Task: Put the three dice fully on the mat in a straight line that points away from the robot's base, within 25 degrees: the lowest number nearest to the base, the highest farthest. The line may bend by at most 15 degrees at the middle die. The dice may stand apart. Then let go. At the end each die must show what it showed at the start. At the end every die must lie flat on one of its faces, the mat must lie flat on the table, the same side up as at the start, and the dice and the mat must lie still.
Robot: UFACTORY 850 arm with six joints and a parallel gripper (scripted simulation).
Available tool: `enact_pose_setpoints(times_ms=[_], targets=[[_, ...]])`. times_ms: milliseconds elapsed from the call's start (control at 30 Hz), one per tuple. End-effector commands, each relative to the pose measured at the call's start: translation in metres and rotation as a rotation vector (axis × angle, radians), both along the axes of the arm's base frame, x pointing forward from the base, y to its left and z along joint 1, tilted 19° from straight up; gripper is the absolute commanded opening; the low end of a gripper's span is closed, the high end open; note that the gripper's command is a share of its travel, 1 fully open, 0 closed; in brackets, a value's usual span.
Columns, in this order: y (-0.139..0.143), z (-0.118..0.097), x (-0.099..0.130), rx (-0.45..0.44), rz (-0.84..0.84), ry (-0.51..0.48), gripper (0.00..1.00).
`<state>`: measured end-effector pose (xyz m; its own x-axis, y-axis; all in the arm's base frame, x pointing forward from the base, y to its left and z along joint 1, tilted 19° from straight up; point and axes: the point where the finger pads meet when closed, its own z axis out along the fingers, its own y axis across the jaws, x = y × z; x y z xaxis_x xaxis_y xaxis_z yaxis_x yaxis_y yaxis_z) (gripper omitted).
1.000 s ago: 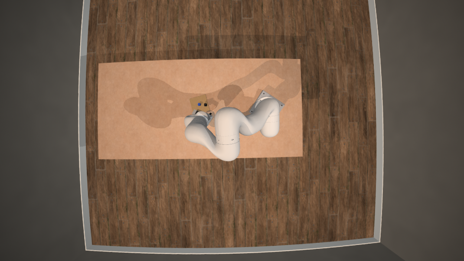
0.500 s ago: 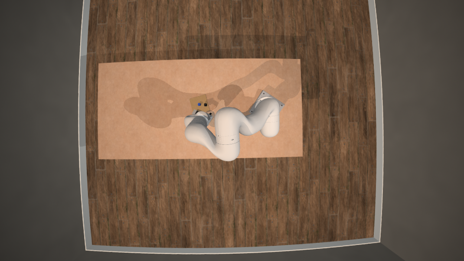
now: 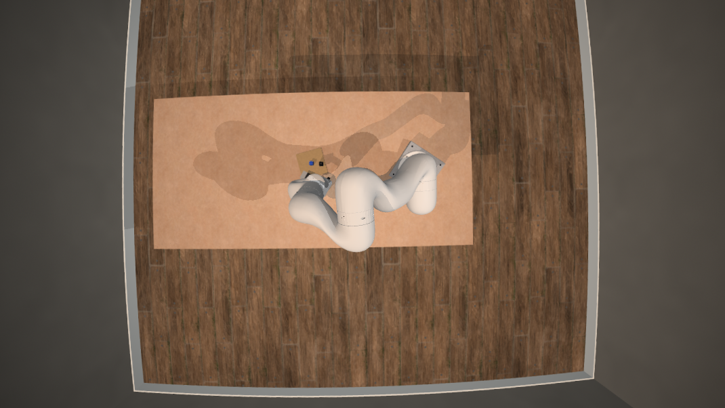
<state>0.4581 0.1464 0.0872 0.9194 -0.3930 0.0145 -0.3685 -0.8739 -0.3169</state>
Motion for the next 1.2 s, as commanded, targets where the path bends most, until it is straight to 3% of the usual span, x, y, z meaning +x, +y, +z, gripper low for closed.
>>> enact_pose_setpoints(times_ms=[0,1167], targets=[[0.0,0.0006,0.0007,0.0,0.0,-0.001,0.15],[-0.001,0.004,0.0002,0.0,0.0,-0.001,0.15]])
